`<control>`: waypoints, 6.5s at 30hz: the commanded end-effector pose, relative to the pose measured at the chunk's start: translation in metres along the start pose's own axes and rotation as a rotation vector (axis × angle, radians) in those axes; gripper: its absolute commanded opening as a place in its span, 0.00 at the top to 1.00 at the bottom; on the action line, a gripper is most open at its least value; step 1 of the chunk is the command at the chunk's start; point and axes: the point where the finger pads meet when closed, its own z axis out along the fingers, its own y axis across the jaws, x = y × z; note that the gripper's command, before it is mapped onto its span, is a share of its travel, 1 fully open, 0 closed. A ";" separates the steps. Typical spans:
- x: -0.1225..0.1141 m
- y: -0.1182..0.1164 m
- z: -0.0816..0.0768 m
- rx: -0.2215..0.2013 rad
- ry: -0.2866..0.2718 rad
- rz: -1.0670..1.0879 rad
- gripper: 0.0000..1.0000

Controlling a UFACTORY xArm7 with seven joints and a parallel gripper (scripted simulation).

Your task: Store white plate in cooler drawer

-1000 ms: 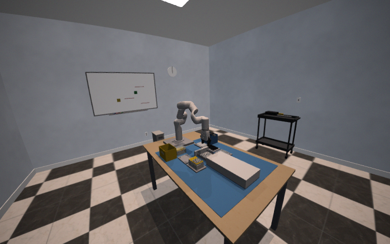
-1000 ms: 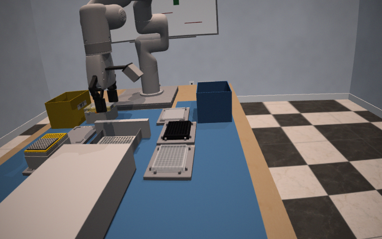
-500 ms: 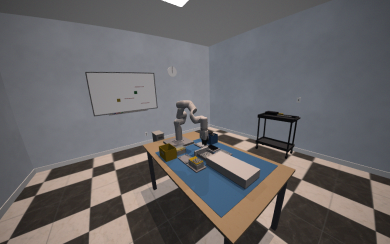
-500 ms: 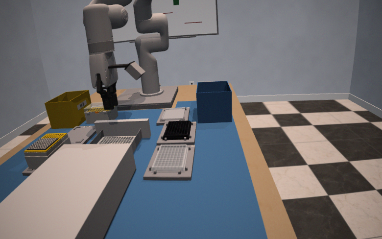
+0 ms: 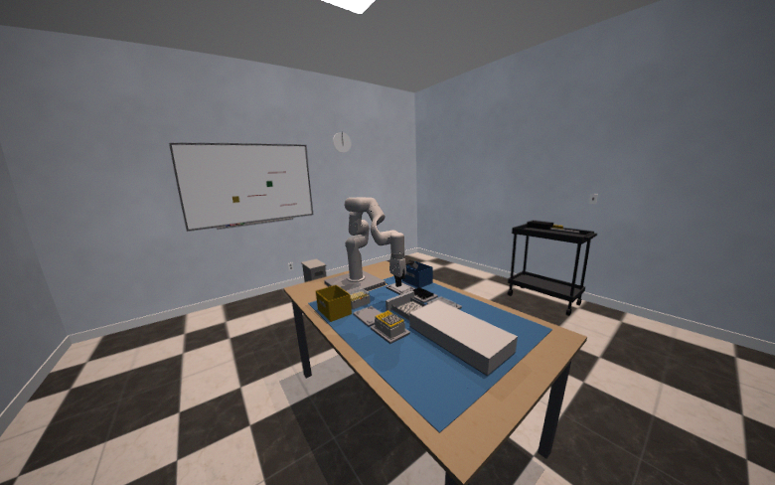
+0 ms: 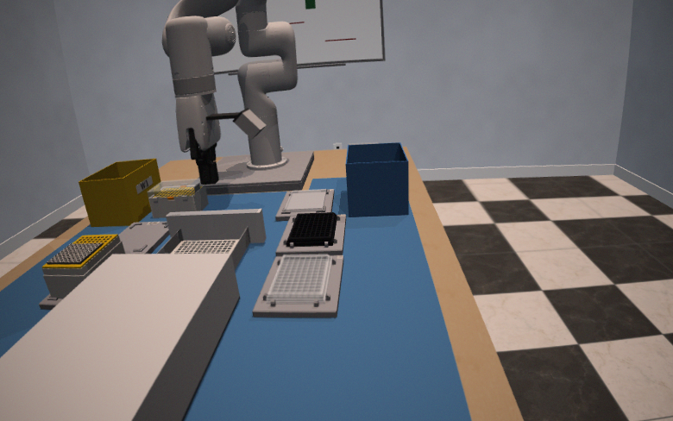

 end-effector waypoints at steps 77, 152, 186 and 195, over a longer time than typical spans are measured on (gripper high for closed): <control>0.000 -0.064 0.086 -0.012 -0.002 0.001 1.00; -0.001 0.013 0.097 -0.012 -0.002 0.001 1.00; -0.001 0.056 0.096 -0.012 -0.002 0.001 1.00; -0.001 0.070 0.096 -0.013 -0.002 0.001 1.00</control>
